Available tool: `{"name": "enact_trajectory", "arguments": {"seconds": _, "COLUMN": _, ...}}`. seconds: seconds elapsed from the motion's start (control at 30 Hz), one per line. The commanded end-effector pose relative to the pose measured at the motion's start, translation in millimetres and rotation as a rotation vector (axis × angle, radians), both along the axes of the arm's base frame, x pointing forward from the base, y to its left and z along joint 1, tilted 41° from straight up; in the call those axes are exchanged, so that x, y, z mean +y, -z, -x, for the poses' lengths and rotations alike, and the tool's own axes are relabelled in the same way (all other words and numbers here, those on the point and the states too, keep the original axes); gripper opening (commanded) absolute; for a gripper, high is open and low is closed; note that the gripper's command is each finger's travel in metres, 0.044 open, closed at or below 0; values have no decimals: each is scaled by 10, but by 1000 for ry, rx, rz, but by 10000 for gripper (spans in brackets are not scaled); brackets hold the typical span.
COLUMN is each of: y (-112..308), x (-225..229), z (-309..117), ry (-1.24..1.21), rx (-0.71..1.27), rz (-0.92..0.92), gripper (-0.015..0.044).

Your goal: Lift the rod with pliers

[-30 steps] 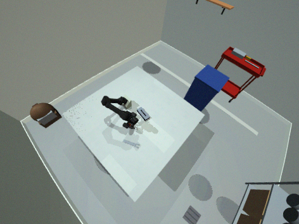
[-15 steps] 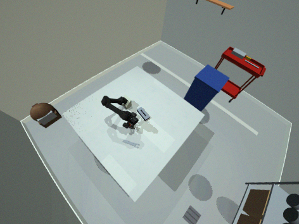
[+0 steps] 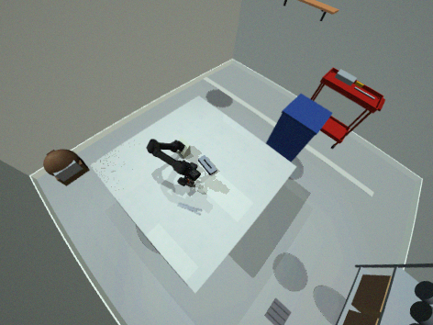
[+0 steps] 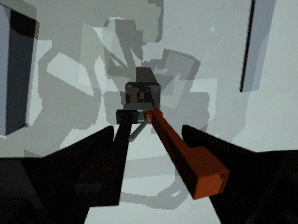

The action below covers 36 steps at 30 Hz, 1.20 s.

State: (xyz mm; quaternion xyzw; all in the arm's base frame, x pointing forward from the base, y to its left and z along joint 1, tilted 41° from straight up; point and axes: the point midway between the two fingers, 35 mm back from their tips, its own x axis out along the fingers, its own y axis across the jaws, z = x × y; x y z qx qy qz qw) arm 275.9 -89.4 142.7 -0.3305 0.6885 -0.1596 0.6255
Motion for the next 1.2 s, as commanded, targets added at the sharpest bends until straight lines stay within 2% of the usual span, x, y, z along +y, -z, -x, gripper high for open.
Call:
{"name": "enact_trajectory", "arguments": {"seconds": 0.0, "y": -64, "x": 51, "z": -23, "ry": -1, "rx": -11, "rz": 5, "gripper": 317}}
{"name": "enact_trajectory", "arguments": {"seconds": 0.6, "y": -266, "x": 254, "z": -13, "ry": -2, "rx": -14, "rz": 10, "gripper": 317}}
{"name": "enact_trajectory", "arguments": {"seconds": 1.17, "y": -62, "x": 508, "z": -99, "ry": 40, "rx": -54, "rz": -7, "gripper": 317}}
